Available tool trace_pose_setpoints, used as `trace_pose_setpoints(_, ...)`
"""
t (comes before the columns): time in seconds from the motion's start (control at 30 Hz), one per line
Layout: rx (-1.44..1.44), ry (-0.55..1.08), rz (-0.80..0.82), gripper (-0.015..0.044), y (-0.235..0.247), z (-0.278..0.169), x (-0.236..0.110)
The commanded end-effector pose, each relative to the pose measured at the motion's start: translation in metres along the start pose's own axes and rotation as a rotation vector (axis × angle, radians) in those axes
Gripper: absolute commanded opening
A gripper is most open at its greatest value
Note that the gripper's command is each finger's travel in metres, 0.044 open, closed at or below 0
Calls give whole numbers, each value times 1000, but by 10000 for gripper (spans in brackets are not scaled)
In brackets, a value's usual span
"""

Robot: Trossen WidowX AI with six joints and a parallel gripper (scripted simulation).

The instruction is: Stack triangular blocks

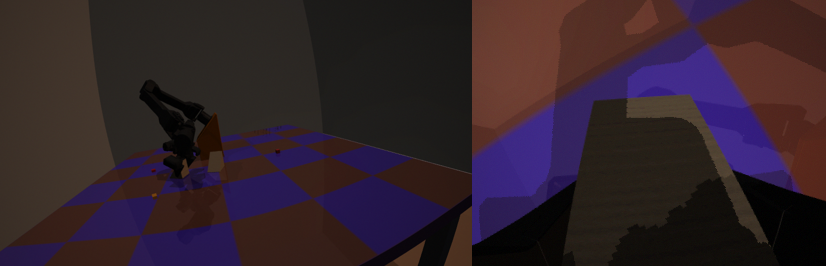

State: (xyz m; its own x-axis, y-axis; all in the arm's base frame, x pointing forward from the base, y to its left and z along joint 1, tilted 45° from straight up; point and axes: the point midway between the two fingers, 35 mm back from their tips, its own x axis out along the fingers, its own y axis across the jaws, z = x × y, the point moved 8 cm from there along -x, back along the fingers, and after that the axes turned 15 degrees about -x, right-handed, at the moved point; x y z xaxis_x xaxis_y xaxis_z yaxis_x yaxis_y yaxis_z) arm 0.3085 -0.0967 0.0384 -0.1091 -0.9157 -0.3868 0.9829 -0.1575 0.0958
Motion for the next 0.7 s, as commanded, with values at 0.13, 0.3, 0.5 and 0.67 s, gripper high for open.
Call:
trace_pose_setpoints(0.13,-1,125,30,0,-5,18,-3)
trace_pose_setpoints(0.3,-1,253,66,0,-10,36,-4)
trace_pose_setpoints(0.5,-2,418,112,0,-16,61,-1)
trace_pose_setpoints(0.67,-2,546,148,0,-21,79,3)
